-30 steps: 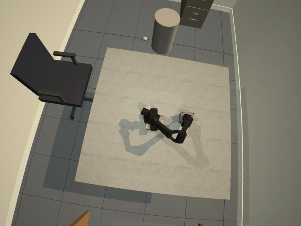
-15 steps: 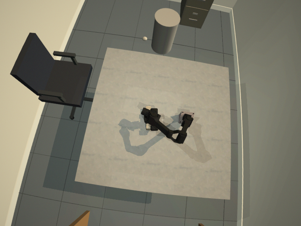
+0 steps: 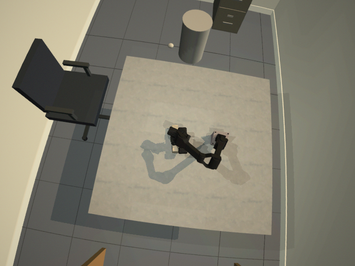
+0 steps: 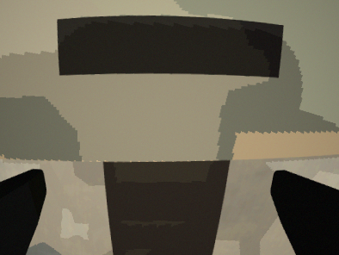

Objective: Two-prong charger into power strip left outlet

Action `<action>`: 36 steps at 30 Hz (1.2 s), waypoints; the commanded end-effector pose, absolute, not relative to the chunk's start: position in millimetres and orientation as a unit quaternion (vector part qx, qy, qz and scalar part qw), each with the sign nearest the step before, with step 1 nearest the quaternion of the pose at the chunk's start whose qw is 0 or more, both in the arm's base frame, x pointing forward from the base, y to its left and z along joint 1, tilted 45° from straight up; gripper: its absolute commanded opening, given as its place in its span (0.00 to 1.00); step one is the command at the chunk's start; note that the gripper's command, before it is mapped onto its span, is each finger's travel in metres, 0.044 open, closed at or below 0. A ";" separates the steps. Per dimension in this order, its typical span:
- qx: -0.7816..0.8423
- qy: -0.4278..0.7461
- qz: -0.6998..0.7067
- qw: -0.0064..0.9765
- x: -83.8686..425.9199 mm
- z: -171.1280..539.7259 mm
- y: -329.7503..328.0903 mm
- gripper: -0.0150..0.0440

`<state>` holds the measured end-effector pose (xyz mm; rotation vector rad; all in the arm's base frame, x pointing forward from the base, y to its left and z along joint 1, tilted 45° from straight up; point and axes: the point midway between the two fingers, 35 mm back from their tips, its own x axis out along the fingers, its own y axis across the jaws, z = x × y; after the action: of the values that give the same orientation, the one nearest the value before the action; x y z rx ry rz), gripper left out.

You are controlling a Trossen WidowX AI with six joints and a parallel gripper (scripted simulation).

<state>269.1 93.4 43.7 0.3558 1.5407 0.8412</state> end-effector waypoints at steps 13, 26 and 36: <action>0.155 0.666 0.371 0.628 263.4 42.6 92.8 1.00; 0.155 0.667 0.371 0.628 250.3 41.2 88.2 1.00; 0.155 0.667 0.371 0.627 238.4 39.8 84.5 1.00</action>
<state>242.7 85.7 41.3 0.3603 1.5272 0.8481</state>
